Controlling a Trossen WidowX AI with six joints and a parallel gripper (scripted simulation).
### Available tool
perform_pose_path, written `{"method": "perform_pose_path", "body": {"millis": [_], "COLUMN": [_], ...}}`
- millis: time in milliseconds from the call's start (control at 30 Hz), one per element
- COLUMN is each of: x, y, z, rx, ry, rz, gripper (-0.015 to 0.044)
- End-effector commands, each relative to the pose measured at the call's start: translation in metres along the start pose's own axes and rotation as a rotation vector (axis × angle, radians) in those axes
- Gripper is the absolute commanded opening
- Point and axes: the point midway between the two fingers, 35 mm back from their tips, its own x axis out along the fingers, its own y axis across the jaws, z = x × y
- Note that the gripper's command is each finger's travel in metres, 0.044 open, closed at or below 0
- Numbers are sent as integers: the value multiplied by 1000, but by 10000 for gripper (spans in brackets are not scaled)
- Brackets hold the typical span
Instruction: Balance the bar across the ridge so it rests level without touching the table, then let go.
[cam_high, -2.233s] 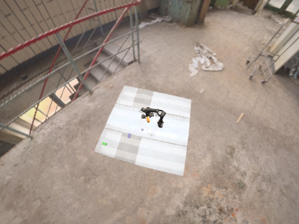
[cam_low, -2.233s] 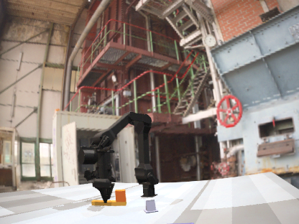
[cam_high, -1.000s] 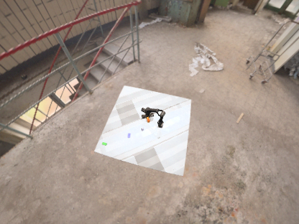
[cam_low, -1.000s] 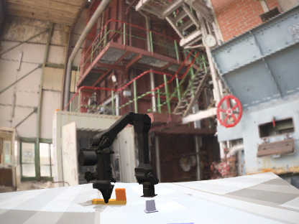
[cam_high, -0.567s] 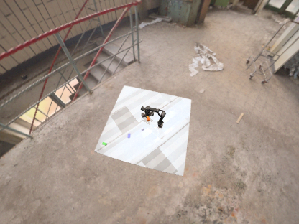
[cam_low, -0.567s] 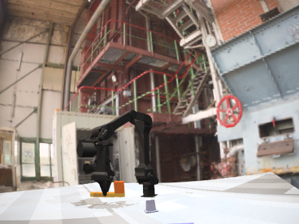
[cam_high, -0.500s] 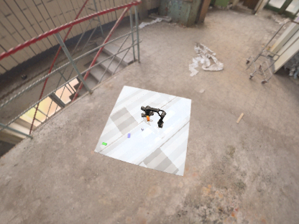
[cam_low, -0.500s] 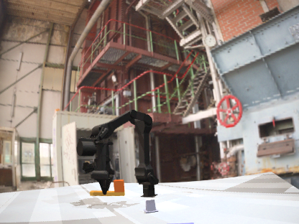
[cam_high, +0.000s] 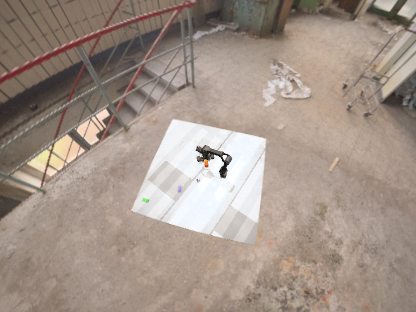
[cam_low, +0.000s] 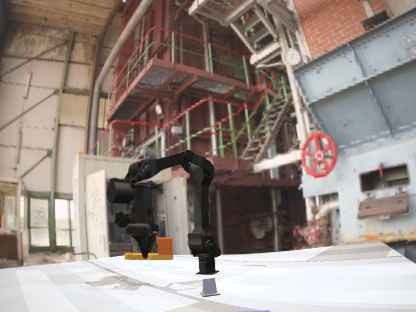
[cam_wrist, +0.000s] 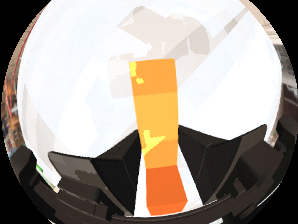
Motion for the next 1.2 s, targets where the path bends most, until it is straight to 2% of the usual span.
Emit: {"method": "perform_pose_path", "body": {"millis": [0, 533, 1167], "x": [-11, -13, -15], "y": [0, 38, 78], "z": [-1, -29, -88], "rx": [-5, 363, 901], "ry": [-1, 3, 12], "rz": [8, 11, 11], "gripper": [0, 0, 0]}}
